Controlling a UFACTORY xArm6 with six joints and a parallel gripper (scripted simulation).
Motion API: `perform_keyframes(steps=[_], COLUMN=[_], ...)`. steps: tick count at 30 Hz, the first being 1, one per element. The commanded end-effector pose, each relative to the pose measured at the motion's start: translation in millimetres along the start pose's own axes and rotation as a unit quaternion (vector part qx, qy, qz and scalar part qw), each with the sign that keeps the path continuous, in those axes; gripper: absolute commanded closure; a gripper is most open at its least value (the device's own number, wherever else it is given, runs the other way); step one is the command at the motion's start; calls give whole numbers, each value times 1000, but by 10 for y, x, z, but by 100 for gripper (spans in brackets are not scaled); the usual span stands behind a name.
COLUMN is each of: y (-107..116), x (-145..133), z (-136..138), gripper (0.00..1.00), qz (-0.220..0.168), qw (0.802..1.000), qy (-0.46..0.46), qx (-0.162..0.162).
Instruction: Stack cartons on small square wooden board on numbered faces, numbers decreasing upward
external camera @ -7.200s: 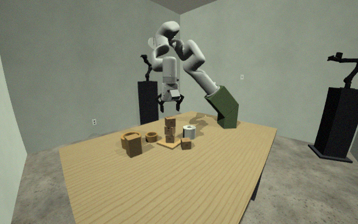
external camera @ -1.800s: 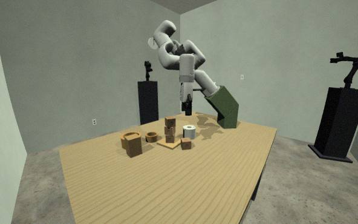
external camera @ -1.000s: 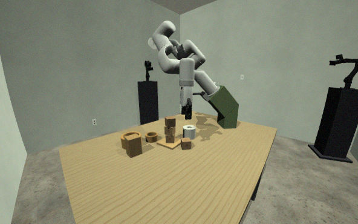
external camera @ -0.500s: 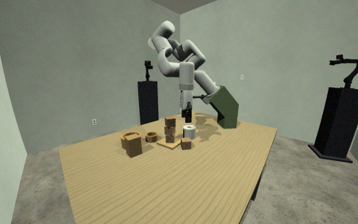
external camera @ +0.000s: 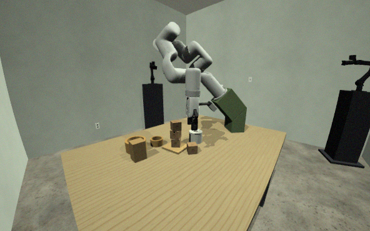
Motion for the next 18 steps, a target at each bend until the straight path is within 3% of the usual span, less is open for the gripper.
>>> perform_keyframes(steps=[1,18], y=[-90,-339], x=[-5,0], z=[9,7], gripper=[0,0], qz=[-1,0], qw=[1000,1000], qy=[0,0], qx=[-1,-1])
Point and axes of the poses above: the point where the finger pads meet when closed, its own y axis back along the fingers, its own z axis across the jaws, x = y × z, the point moved 5 cm from there along y, back along the fingers, and after that the axes turned 5 degrees about y, right-handed, at the moved point
